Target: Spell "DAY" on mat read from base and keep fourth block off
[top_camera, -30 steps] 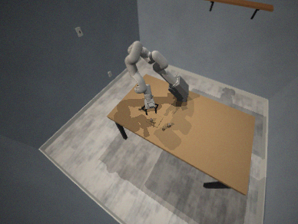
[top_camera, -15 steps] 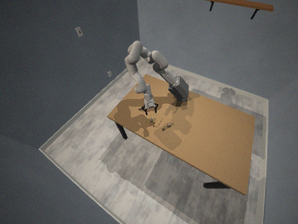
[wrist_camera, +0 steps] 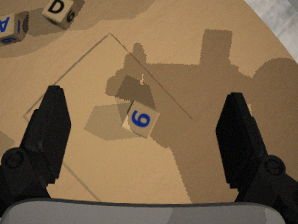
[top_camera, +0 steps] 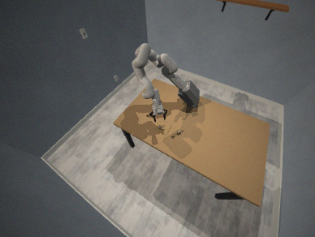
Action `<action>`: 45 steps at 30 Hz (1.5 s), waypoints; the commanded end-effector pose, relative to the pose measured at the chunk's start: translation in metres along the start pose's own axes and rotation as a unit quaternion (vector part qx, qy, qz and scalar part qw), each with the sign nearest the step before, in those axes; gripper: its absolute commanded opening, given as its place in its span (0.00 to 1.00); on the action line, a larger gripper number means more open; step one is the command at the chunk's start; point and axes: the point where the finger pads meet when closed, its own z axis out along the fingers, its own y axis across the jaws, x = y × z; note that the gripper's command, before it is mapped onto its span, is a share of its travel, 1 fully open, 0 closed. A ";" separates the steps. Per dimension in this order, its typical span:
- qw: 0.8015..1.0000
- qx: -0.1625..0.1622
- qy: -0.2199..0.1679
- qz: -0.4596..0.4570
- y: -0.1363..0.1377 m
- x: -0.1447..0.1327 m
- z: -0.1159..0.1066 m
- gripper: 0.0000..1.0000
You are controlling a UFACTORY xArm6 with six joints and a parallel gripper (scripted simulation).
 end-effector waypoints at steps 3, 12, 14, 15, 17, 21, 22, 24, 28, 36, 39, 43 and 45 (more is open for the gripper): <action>1.000 -0.001 0.001 0.000 0.001 0.001 0.000 1.00; 1.000 -0.001 0.001 0.000 0.001 0.001 0.000 1.00; 1.000 -0.001 0.001 0.000 0.001 0.001 0.000 1.00; 1.000 -0.001 0.001 0.000 0.001 0.001 0.000 1.00; 1.000 -0.001 0.001 0.000 0.001 0.001 0.000 1.00; 1.000 -0.001 0.001 0.000 0.001 0.000 -0.001 1.00; 1.000 -0.002 0.001 0.000 0.002 -0.001 -0.001 1.00; 1.000 -0.004 0.003 0.000 0.005 -0.003 -0.003 1.00; 1.000 -0.011 0.006 0.001 0.012 -0.012 -0.008 1.00; 1.000 -0.025 0.015 0.002 0.029 -0.030 -0.020 1.00; 0.999 -0.028 0.018 0.002 0.034 -0.036 -0.024 1.00; 0.999 -0.032 0.021 0.002 0.039 -0.042 -0.029 1.00; 0.999 -0.032 0.021 0.002 0.039 -0.042 -0.029 1.00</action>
